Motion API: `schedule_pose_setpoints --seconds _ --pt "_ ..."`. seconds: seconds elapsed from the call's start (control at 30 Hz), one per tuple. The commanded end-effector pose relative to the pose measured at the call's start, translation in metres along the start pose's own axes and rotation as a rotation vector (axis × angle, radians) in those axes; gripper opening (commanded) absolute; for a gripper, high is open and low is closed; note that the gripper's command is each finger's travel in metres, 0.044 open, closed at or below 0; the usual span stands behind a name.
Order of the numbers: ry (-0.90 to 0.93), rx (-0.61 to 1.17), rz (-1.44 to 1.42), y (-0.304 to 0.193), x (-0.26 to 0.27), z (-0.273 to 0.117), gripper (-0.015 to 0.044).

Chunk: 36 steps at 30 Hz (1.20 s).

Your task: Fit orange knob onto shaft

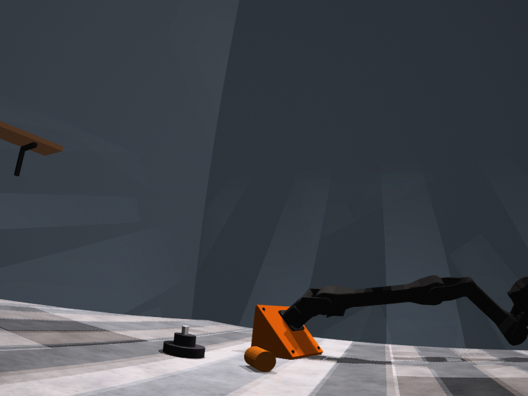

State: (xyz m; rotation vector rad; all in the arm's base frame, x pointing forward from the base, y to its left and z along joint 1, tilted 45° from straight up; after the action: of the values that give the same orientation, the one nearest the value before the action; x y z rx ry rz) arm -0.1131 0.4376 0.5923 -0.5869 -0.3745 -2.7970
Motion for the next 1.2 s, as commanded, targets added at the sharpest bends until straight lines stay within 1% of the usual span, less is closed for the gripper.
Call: schedule_pose_setpoints --seconds 0.0,0.03,0.13,0.3,0.43,0.6,0.73,0.9,1.03,1.17 --pt "0.002 0.004 -0.006 -0.001 -0.003 0.002 0.0426" --pt "0.007 0.017 -0.025 -0.003 -0.011 0.007 0.0440" --pt "0.020 0.098 -0.126 -0.013 -0.063 0.037 0.0440" --pt "-0.011 0.229 -0.253 -0.013 -0.145 0.069 0.0440" --pt "-0.091 0.342 -0.331 0.003 -0.221 0.089 0.0440" --pt "-0.243 0.464 -0.395 0.042 -0.313 0.098 0.0440" --pt "-0.400 0.537 -0.420 0.086 -0.379 0.093 0.0440" --pt "-0.632 0.591 -0.420 0.154 -0.450 0.074 0.0440" --pt "-0.840 0.601 -0.396 0.214 -0.495 0.047 0.0440" --pt "-1.063 0.576 -0.350 0.278 -0.529 0.010 0.0440"
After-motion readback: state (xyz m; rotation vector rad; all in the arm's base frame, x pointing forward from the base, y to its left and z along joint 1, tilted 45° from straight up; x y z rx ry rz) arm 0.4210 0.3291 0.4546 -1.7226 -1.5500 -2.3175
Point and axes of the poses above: the point midway between the two fingers, 35 mm back from their tips, its own z axis out along the fingers, its own x axis across the jaws, y = z × x, the point moved 1 cm from there along -z, back along the fingers, and after that the axes turned 9 degrees about -z, right-handed, at the moved point
